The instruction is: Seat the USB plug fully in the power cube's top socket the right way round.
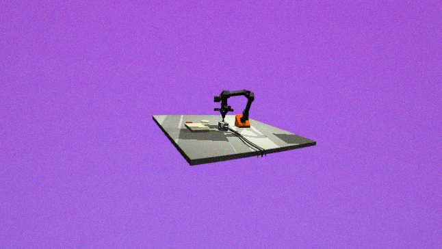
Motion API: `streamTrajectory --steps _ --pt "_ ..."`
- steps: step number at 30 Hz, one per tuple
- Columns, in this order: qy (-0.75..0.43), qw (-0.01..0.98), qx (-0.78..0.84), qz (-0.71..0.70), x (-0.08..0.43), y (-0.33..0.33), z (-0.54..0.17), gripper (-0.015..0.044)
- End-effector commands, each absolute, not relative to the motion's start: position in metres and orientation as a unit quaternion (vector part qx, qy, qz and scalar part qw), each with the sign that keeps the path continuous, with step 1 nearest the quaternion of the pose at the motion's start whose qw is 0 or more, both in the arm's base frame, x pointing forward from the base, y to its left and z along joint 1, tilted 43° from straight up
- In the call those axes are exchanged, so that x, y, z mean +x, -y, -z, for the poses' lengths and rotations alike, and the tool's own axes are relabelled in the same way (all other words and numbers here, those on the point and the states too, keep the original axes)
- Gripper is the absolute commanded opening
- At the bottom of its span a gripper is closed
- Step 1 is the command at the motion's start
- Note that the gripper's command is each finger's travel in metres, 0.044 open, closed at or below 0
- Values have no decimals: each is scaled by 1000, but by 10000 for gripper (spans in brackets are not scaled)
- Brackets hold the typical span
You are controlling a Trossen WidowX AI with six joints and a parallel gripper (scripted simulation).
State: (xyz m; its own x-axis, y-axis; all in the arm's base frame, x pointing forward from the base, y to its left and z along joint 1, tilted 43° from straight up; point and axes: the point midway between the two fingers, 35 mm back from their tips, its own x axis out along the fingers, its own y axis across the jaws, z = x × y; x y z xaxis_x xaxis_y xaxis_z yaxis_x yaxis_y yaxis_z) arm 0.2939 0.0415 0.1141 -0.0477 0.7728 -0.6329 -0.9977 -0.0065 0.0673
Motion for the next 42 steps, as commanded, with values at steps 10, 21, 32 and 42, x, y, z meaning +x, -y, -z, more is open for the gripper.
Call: streamTrajectory --steps 10,21,32,42 --pt "-259 657 -216 -675 294 -43 -113 0" --pt "-259 657 -216 -675 294 -44 -112 0" --pt "-259 657 -216 -675 294 -44 -111 0" --pt "-259 657 -216 -675 294 -45 -110 0"
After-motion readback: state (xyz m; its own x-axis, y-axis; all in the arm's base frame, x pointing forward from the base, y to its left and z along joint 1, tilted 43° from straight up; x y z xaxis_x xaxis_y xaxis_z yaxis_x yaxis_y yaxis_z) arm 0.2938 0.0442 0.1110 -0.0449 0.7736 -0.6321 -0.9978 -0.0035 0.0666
